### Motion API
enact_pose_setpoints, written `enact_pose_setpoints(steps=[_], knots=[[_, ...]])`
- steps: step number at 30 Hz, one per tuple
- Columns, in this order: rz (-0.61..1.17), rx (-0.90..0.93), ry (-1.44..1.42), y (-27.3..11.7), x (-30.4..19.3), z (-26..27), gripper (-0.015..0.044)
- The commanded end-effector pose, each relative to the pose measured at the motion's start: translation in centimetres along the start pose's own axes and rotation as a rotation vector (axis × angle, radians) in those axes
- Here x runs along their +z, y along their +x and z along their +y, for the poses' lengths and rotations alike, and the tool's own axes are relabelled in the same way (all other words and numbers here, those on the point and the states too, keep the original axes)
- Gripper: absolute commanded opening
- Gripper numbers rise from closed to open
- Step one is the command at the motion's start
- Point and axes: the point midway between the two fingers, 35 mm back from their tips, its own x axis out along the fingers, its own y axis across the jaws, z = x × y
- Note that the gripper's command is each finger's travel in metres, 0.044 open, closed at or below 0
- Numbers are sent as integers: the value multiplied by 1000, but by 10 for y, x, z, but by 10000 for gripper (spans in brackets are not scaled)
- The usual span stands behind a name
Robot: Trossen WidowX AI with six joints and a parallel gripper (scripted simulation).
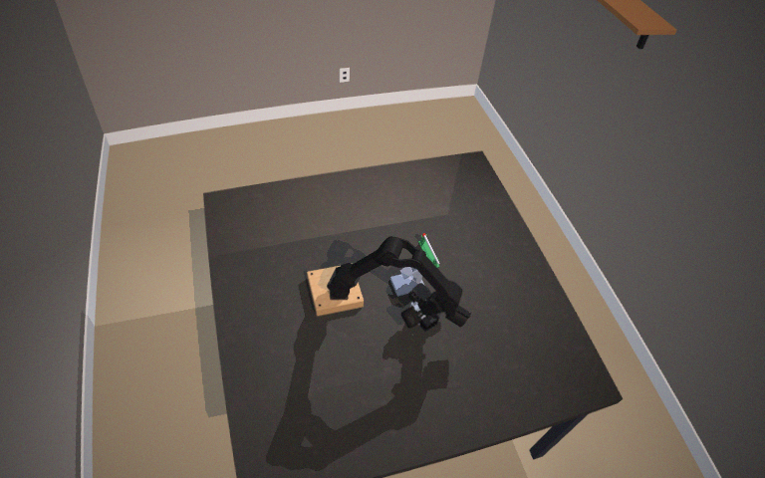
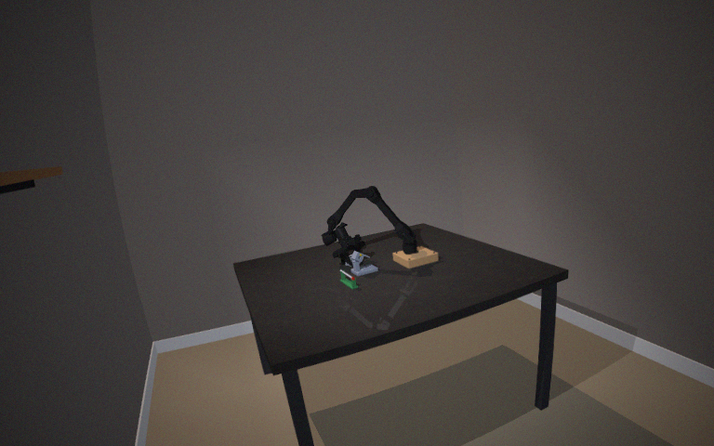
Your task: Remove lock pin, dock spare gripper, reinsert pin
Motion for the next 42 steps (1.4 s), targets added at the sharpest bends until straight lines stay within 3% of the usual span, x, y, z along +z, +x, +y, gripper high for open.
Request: enact_pose_setpoints(steps=[1,5,19,34,42], knots=[[2,-3,0,-5,2,-1,105],[10,-11,8,-25,11,-2,0],[40,-43,43,-101,60,1,0],[38,-32,42,-96,58,2,0],[86,90,128,-83,70,0,0]])
